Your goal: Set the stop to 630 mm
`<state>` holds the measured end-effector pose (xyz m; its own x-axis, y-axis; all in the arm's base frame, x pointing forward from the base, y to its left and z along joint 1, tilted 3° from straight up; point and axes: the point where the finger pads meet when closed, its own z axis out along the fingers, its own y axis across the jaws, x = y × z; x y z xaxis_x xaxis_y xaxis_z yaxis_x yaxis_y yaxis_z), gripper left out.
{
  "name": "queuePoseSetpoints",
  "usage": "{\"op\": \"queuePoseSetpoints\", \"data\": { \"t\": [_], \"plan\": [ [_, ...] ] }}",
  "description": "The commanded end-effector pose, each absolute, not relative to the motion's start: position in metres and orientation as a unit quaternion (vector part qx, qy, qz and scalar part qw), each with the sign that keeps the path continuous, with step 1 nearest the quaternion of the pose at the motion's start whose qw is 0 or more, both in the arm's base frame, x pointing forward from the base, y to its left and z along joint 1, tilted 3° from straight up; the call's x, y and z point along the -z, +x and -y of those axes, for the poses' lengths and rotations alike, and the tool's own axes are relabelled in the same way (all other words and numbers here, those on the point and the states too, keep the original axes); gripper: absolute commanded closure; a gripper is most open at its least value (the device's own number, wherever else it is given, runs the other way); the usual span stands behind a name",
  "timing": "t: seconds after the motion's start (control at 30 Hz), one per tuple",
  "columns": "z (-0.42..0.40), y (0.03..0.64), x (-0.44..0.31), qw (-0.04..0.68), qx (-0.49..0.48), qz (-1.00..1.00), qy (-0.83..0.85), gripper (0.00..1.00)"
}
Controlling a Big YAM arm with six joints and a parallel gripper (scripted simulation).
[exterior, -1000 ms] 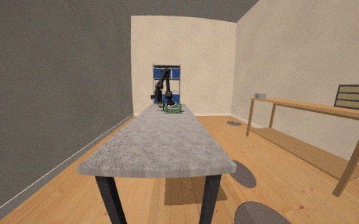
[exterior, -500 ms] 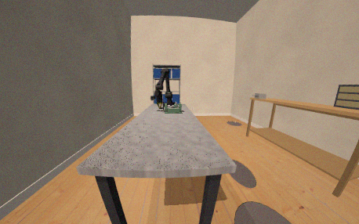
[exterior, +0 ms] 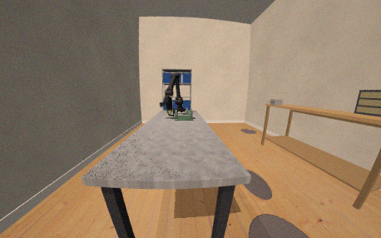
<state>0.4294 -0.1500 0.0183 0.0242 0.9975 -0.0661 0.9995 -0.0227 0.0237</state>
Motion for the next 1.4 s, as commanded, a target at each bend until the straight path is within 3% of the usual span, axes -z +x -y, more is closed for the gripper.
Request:
{"op": "queuePoseSetpoints", "data": {
  "t": [0.0, 1.37],
  "plan": [
    [0.153, 0.461, -0.022, 0.051, 0.004, -0.697, 0.716, 0.94],
    [0.151, 0.490, -0.035, 0.051, 0.002, -0.698, 0.715, 0.94]
  ]
}}
